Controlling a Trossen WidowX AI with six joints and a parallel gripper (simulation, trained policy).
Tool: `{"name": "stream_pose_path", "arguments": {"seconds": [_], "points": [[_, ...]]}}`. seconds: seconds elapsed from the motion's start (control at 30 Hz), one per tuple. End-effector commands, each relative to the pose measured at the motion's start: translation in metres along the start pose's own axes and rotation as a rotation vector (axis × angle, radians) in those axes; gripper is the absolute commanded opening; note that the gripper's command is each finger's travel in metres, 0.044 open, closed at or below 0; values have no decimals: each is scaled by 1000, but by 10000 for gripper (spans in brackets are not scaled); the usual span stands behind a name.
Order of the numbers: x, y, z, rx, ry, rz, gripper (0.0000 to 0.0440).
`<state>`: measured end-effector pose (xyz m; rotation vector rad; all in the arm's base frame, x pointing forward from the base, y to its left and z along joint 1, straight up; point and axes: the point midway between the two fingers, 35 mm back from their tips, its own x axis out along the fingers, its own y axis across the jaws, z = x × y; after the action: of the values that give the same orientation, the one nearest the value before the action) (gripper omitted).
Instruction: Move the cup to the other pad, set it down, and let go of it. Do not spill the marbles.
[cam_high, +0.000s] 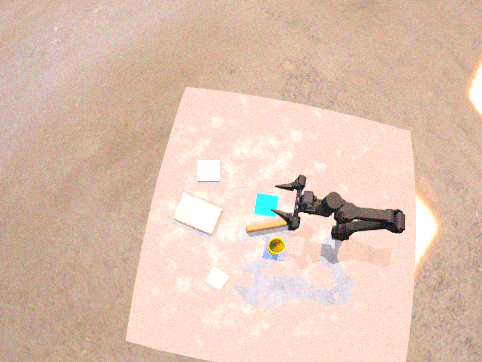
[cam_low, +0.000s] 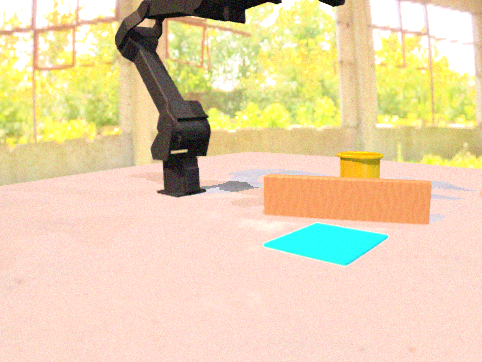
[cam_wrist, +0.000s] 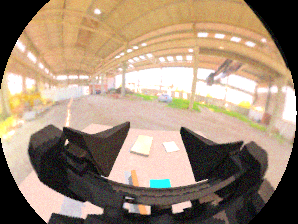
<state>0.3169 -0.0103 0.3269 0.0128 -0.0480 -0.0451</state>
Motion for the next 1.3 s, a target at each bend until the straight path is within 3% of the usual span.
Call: {"name": "stream_pose_path", "arguments": {"seconds": [0.0,0.4,0.8,1.27], "points": [[0,1,1,0,1,6,374],[-1,15,0,34,76,59,73],[2,34,1,149,197,114,129],[6,56,-1,307,368,142,134]]}}
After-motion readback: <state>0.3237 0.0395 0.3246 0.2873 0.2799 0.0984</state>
